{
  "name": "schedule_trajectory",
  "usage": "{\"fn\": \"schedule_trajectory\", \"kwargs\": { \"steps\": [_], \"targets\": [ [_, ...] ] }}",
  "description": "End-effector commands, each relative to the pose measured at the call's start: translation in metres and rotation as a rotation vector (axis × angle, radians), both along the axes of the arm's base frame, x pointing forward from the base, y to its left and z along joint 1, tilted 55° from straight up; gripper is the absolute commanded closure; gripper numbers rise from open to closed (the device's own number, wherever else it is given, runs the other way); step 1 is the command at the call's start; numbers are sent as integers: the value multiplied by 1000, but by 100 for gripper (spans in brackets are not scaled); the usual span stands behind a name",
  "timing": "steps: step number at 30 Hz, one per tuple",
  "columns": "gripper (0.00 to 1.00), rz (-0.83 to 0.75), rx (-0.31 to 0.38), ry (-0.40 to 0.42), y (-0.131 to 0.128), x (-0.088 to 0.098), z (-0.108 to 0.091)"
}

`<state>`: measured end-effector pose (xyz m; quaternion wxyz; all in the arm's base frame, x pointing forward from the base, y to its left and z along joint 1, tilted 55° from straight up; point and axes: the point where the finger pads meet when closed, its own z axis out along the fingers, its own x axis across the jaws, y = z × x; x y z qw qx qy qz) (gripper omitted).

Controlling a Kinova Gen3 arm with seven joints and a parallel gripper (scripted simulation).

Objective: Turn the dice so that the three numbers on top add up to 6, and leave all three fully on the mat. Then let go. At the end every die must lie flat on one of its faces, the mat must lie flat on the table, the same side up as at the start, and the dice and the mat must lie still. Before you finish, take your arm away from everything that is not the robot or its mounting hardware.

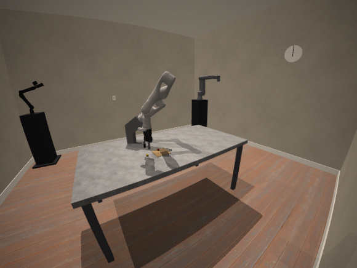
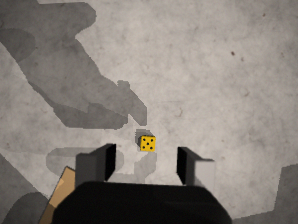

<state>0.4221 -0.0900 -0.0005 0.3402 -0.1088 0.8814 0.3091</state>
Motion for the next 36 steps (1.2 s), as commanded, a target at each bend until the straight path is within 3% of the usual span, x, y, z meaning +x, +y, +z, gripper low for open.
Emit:
{"fn": "schedule_trajectory", "kwargs": {
  "steps": [1, 17, 18, 36],
  "targets": [
    [0, -6, 4, 6, -1, 0, 0],
    [0, -19, 16, 20, -1, 0, -1],
    [36, -19, 16, 20, -1, 0, -1],
    [36, -19, 16, 20, -1, 0, -1]
  ]
}}
